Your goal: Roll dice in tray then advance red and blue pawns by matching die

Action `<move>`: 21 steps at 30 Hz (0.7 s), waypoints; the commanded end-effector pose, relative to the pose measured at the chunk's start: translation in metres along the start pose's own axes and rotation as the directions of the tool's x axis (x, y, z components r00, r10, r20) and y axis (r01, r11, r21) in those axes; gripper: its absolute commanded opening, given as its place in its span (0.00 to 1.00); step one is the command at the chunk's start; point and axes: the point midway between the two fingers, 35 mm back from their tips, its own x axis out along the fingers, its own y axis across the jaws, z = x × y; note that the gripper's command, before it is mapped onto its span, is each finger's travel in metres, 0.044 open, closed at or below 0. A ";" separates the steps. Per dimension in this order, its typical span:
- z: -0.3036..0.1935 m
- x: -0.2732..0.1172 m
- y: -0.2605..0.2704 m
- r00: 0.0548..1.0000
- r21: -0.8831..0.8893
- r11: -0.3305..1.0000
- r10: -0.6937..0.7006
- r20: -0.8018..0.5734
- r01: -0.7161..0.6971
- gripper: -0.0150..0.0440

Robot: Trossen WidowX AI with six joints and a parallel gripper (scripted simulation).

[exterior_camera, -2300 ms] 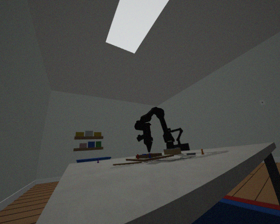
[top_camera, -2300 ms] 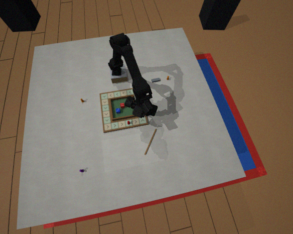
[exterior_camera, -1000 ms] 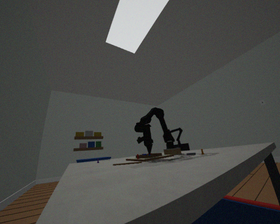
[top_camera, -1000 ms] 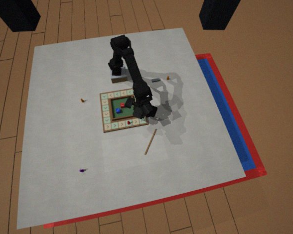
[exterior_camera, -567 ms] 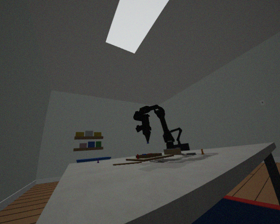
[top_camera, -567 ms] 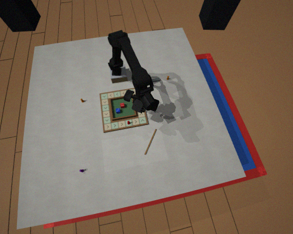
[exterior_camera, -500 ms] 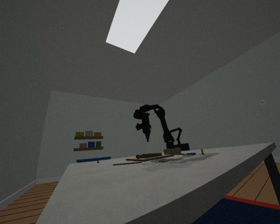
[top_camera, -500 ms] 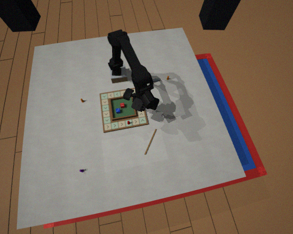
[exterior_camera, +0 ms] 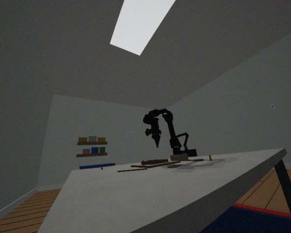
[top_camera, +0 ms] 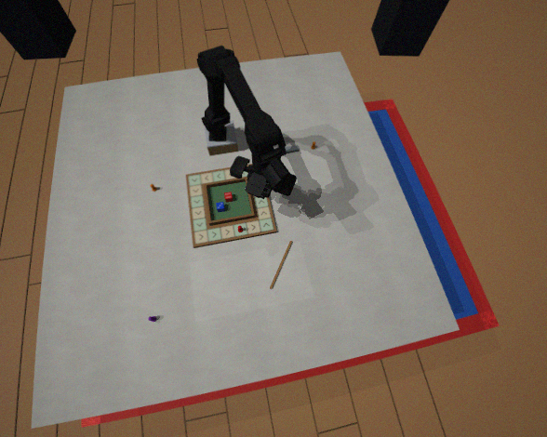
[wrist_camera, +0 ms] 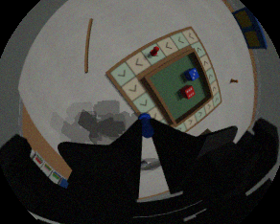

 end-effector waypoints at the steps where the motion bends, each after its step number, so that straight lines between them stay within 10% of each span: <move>1: -0.009 0.006 -0.004 1.000 0.002 1.000 -0.001 -0.003 0.001 0.25; 21: -0.061 0.042 -0.038 1.000 0.002 1.000 -0.003 -0.007 0.003 0.25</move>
